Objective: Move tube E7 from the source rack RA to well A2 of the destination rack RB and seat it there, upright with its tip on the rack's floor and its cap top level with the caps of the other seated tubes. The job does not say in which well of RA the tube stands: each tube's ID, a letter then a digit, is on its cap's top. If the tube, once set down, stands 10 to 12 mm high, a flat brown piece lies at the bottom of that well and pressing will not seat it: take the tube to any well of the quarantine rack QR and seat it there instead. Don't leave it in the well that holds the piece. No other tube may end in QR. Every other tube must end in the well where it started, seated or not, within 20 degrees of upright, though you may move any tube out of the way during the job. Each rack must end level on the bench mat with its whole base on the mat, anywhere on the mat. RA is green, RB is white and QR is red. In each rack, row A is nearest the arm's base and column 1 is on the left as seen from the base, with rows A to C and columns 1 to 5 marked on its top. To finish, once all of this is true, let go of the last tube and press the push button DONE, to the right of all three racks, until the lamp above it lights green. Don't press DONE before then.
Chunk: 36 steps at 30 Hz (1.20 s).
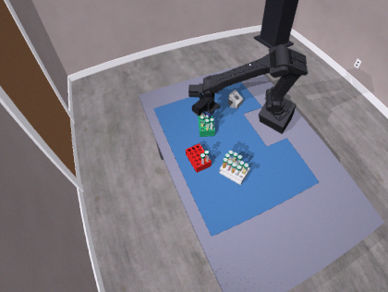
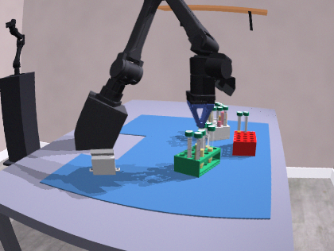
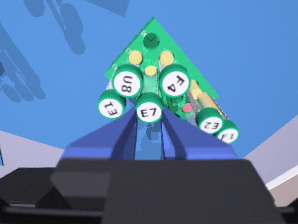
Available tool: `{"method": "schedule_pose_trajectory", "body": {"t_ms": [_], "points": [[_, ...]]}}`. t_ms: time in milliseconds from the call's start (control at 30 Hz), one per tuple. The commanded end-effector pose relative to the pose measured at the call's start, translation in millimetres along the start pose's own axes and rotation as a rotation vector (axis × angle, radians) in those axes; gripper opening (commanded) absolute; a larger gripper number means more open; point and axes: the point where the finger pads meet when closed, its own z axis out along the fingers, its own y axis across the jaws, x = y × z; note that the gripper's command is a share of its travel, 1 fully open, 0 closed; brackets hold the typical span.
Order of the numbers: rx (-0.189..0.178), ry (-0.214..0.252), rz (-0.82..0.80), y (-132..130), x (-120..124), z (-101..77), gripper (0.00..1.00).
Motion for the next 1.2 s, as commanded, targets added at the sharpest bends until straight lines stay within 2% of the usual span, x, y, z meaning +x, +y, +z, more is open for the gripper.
{"method": "schedule_pose_trajectory", "body": {"t_ms": [0,133,200,967,1033,1067,1167], "points": [[0.045,-0.031,-0.018,-15,-15,-25.0,0.0],[0.047,-0.033,-0.018,-17,-18,-30.0,0.0],[0.035,-0.027,-0.019,-16,-18,-27.3,0.0],[0.05,-0.033,-0.02,-23,-24,-55.0,0.0],[0.05,-0.033,-0.02,-23,-24,-55.0,0.0],[0.031,-0.02,-0.009,-23,-19,-47.6,0.0],[0.051,-0.033,-0.02,-22,-23,-59.1,0.0]]}}
